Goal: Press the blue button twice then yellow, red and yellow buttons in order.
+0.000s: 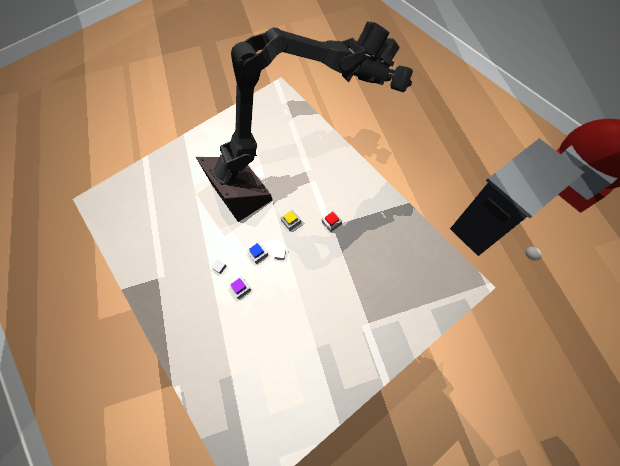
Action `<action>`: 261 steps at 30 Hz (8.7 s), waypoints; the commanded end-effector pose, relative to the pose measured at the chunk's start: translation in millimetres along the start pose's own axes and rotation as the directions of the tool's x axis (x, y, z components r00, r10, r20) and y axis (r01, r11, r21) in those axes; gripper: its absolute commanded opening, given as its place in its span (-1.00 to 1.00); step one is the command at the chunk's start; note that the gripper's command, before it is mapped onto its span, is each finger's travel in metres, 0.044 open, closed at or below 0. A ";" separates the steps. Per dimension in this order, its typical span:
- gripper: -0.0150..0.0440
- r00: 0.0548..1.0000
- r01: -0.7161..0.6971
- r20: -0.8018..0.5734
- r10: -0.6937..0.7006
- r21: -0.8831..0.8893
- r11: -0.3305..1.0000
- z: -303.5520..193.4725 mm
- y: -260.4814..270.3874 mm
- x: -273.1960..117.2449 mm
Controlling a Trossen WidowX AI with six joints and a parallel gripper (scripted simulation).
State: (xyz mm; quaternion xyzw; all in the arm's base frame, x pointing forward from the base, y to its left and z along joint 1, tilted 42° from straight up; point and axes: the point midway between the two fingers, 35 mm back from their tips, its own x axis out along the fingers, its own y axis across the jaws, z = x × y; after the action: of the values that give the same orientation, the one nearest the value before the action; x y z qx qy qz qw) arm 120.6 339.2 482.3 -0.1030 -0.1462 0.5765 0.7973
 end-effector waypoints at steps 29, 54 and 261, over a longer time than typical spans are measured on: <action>0.86 0.346 0.698 -0.890 0.297 0.456 0.552 -478.6 -135.8 -321.1; -0.20 0.554 0.797 -0.730 0.399 0.604 -0.003 -533.1 -35.3 -380.3; -0.42 0.552 0.799 -0.733 0.398 0.601 -0.001 -370.7 -92.3 -246.0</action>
State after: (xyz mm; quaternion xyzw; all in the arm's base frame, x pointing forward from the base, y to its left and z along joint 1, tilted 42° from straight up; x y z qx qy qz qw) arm 239.6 60.7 119.2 0.2646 0.6471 0.2261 0.6783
